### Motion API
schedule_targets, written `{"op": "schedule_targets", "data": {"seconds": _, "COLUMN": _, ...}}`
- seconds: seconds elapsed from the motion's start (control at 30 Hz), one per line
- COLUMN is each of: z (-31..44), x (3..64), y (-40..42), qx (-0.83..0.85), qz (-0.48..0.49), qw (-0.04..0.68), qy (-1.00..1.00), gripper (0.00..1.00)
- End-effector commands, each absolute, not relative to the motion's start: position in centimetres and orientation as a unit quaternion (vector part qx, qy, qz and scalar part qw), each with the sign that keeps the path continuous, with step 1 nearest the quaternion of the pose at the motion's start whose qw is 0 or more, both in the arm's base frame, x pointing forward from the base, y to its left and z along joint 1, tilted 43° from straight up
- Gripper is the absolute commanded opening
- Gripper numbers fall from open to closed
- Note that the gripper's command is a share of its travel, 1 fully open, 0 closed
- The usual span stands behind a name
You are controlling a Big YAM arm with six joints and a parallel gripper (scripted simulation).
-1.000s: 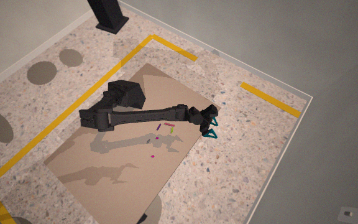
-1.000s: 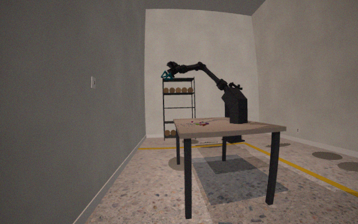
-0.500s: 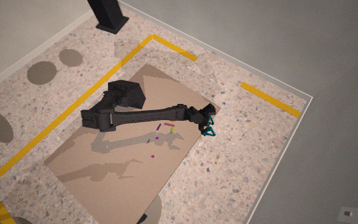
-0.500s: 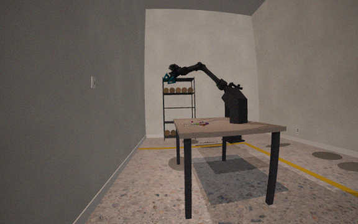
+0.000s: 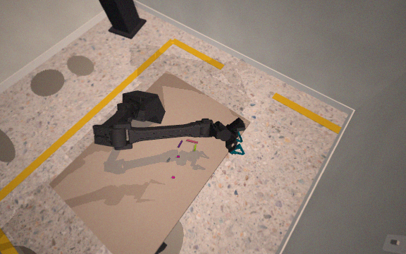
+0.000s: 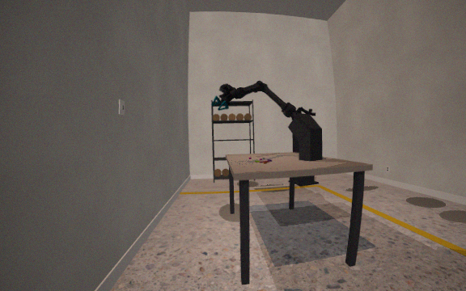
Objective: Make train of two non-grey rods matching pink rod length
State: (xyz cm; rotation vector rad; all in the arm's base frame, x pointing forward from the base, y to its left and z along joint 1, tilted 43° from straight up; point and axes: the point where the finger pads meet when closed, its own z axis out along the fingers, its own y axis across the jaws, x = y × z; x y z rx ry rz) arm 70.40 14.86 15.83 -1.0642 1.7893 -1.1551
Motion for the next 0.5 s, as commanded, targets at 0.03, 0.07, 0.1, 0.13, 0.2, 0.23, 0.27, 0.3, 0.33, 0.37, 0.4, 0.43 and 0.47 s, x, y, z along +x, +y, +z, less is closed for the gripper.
{"op": "schedule_targets", "data": {"seconds": 0.03, "z": 10.8, "x": 69.3, "y": 12.1, "qx": -0.465, "qz": -0.465, "qw": 0.297, "qy": 0.692, "gripper": 1.00}}
{"op": "schedule_targets", "data": {"seconds": 0.07, "z": 10.8, "x": 69.3, "y": 12.1, "qx": -0.465, "qz": -0.465, "qw": 0.297, "qy": 0.692, "gripper": 1.00}}
{"op": "schedule_targets", "data": {"seconds": 0.1, "z": 10.8, "x": 69.3, "y": 12.1, "qx": -0.465, "qz": -0.465, "qw": 0.297, "qy": 0.692, "gripper": 1.00}}
{"op": "schedule_targets", "data": {"seconds": 0.13, "z": 10.8, "x": 69.3, "y": 12.1, "qx": -0.465, "qz": -0.465, "qw": 0.297, "qy": 0.692, "gripper": 1.00}}
{"op": "schedule_targets", "data": {"seconds": 0.2, "z": 10.8, "x": 69.3, "y": 12.1, "qx": -0.465, "qz": -0.465, "qw": 0.297, "qy": 0.692, "gripper": 1.00}}
{"op": "schedule_targets", "data": {"seconds": 0.23, "z": 13.3, "x": 71.0, "y": 12.7, "qx": -0.449, "qz": -0.471, "qw": 0.322, "qy": 0.688, "gripper": 1.00}}
{"op": "schedule_targets", "data": {"seconds": 0.27, "z": 13.4, "x": 71.0, "y": 12.7, "qx": -0.448, "qz": -0.471, "qw": 0.323, "qy": 0.688, "gripper": 1.00}}
{"op": "schedule_targets", "data": {"seconds": 0.3, "z": 16.0, "x": 70.9, "y": 12.7, "qx": -0.438, "qz": -0.475, "qw": 0.338, "qy": 0.685, "gripper": 1.00}}
{"op": "schedule_targets", "data": {"seconds": 0.33, "z": 16.0, "x": 70.9, "y": 12.7, "qx": -0.438, "qz": -0.475, "qw": 0.338, "qy": 0.685, "gripper": 1.00}}
{"op": "schedule_targets", "data": {"seconds": 0.37, "z": 16.0, "x": 70.9, "y": 12.7, "qx": -0.438, "qz": -0.475, "qw": 0.338, "qy": 0.685, "gripper": 1.00}}
{"op": "schedule_targets", "data": {"seconds": 0.4, "z": 16.0, "x": 70.9, "y": 12.8, "qx": -0.438, "qz": -0.474, "qw": 0.338, "qy": 0.684, "gripper": 1.00}}
{"op": "schedule_targets", "data": {"seconds": 0.43, "z": 16.0, "x": 70.9, "y": 12.8, "qx": -0.438, "qz": -0.474, "qw": 0.338, "qy": 0.684, "gripper": 1.00}}
{"op": "schedule_targets", "data": {"seconds": 0.47, "z": 15.4, "x": 70.8, "y": 12.8, "qx": -0.441, "qz": -0.473, "qw": 0.335, "qy": 0.685, "gripper": 1.00}}
